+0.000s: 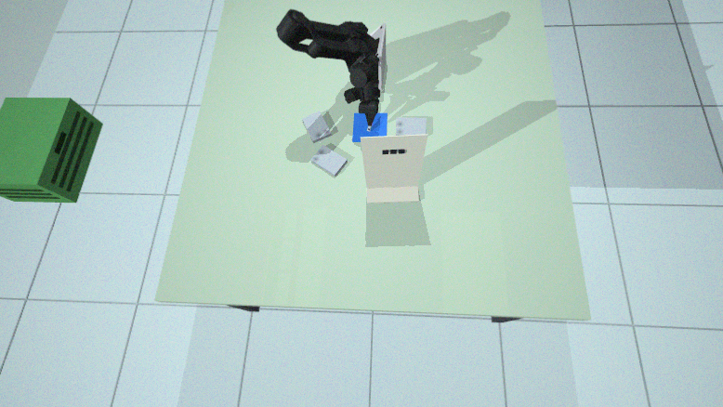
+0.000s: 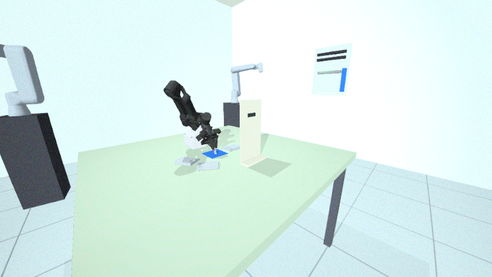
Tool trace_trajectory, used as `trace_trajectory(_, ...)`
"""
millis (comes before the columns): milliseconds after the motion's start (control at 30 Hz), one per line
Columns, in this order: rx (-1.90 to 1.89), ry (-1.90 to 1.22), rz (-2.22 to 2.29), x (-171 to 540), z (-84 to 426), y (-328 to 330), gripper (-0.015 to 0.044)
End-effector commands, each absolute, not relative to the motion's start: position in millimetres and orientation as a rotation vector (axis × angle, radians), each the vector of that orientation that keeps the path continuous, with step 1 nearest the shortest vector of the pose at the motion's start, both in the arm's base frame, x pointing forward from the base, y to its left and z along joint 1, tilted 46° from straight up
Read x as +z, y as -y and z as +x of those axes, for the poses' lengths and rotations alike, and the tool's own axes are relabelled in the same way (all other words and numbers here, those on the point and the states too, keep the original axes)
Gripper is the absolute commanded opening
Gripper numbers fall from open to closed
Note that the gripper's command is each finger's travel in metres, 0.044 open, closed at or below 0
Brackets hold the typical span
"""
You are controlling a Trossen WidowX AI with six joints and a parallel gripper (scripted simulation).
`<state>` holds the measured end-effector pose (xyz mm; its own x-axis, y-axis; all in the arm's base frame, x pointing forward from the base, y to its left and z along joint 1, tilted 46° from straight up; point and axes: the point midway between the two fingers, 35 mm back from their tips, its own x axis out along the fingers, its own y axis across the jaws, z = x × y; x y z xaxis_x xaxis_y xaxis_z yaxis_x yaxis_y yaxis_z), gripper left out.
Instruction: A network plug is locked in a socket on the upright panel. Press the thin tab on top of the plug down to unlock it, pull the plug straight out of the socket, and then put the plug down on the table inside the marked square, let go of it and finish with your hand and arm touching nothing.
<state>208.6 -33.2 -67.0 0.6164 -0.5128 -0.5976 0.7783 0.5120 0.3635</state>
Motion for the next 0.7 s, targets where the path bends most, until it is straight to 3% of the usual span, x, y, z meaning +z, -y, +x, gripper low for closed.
trace_trajectory(0, -0.813, -0.448, 0.66, -65.6, 206.7, 32.8, 0.0156)
trace_trajectory(667, -0.813, -0.454, 0.653, -60.5, 201.0, 28.4, 0.0156)
